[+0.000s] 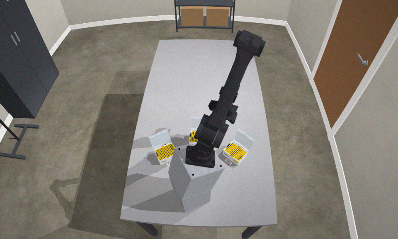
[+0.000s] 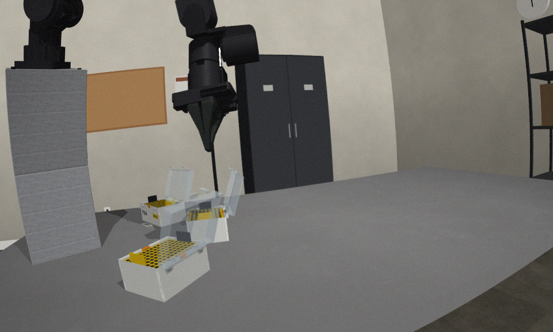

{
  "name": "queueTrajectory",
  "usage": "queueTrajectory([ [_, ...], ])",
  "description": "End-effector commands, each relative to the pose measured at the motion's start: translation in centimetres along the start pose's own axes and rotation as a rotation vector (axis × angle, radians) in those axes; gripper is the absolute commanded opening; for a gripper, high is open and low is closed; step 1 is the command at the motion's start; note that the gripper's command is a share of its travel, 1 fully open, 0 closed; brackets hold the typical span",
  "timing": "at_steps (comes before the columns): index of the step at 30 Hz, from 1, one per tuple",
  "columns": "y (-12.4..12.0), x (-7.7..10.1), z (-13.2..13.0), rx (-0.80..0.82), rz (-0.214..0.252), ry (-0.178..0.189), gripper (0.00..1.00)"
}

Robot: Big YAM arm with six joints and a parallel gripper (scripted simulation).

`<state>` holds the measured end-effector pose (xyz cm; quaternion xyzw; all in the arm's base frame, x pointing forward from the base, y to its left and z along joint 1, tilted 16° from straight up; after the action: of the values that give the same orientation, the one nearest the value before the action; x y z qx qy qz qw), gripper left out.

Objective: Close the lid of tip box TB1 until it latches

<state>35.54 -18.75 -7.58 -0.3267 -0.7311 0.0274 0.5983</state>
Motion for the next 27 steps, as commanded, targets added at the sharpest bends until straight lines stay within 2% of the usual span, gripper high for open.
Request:
queueTrajectory([
  [1,-1.5,0.3,0.2,-0.004,-0.001,-0.033,0.0],
  [2,-1.7,0.3,0.6,-0.008,0.037,-0.024,0.0],
  [3,-1.3,0.1,1.3,0.007,0.05,-0.016,0.0],
  [4,-2.1,0.2,1.5,-0.007,0.053,-0.021,0.0],
  [6,-2.1,0.2,1.5,-0.007,0.053,-0.021,0.0],
  [11,-3.4,-0.3,3.6,-0.008,0.049,-0.019,0.0],
  [12,-3.6,-0.3,4.1,-0.012,0.086,-0.007,0.0],
  [13,-3.5,-0.9,5.2,-0.002,0.103,0.02,0.0],
  [15,-4.2,-0.4,5.4,-0.013,0.103,-0.002,0.0],
  [18,-4.9,-0.4,6.7,-0.013,0.098,-0.002,0.0],
  [19,-5.1,-0.5,7.2,-0.013,0.098,-0.001,0.0],
  [20,-5.3,-0.4,7.6,-0.016,0.135,0.012,0.0],
  [21,-4.8,-0.5,8.4,0.005,0.146,0.024,0.0],
  [23,-4.8,-0.5,8.4,0.005,0.146,0.024,0.0],
  [24,-5.7,-0.4,8.5,-0.017,0.152,0.02,0.0],
  [27,-6.3,-0.3,10.0,-0.015,0.146,0.021,0.0],
])
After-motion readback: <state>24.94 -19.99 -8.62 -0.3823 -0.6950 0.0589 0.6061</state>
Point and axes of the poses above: the point where the finger pads meet when closed, its own x axis back along the fingers, its own z axis across the jaws, y = z × x, the point moved 4 cm from there along x, back along the fingers
